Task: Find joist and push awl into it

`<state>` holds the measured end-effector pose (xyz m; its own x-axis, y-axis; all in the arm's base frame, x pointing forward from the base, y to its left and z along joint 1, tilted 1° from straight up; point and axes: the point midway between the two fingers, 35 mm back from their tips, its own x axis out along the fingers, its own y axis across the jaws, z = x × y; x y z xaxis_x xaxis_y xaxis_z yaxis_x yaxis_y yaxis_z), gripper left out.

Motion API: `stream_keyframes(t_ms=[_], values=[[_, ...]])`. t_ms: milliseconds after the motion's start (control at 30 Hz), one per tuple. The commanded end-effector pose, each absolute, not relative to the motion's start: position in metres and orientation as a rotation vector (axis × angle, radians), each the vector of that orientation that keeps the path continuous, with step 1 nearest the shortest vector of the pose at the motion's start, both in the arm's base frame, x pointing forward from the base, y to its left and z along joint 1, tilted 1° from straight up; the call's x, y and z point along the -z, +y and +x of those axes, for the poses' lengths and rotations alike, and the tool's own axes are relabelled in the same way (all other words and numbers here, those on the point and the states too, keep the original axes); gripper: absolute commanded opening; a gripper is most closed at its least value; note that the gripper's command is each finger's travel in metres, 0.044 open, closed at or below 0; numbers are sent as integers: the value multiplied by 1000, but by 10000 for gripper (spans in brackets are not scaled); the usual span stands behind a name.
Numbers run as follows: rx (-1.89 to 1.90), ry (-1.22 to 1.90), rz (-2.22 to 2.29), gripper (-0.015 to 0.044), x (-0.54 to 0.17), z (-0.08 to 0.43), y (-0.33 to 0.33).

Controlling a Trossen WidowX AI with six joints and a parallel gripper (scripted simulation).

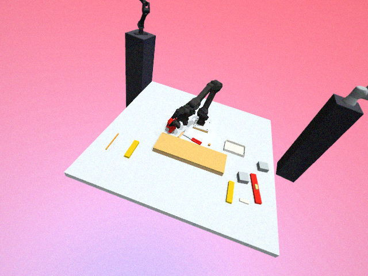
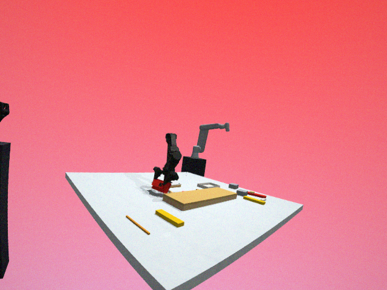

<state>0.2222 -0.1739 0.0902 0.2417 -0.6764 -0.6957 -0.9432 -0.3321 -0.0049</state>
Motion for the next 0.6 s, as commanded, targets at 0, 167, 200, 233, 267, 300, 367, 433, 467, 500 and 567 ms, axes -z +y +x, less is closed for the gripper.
stream_keyframes(t_ms=[0,167,200,233,267,300,367,433,467,500,567], values=[[-808,1499,-2117,0,-92,223,-174],[-778,1515,-2140,0,-91,223,-174],[-772,1518,-2145,0,-91,223,-174],[-766,1521,-2149,0,-91,223,-174],[-760,1524,-2153,0,-91,223,-174],[-754,1527,-2158,0,-90,223,-174],[-742,1534,-2166,0,-90,223,-173],[-730,1540,-2174,0,-90,223,-173],[-724,1543,-2178,0,-90,223,-173],[-717,1546,-2182,0,-90,222,-173],[-705,1552,-2190,0,-90,222,-172]])
